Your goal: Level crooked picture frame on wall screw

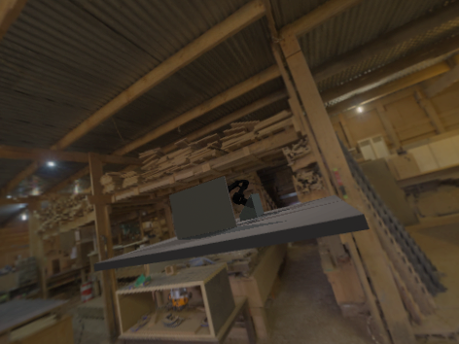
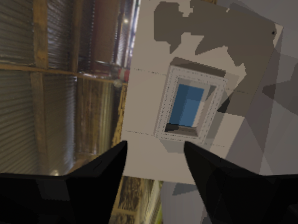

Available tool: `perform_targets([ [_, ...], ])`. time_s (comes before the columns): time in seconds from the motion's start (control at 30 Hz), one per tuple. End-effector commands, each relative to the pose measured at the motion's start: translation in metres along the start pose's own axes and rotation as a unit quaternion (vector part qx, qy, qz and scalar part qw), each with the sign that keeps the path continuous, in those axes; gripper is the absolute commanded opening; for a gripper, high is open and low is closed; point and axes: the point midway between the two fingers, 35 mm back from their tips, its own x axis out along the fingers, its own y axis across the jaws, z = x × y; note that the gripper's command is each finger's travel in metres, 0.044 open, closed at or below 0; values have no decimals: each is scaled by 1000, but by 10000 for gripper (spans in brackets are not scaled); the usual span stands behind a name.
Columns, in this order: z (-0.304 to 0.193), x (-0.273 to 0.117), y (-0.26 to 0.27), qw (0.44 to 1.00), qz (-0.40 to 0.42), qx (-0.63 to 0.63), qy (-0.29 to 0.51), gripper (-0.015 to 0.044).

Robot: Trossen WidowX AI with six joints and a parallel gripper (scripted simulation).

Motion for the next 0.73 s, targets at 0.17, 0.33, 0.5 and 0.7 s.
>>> perform_targets([
  [0.17,-13,-32,11,1000,7,-3,10,260],
  [0.33,-13,-32,10,1000,19,-15,10,260],
  [0.5,-13,-32,10,1000,19,-15,10,260],
  [0.7,-13,-32,10,1000,19,-15,10,260],
])
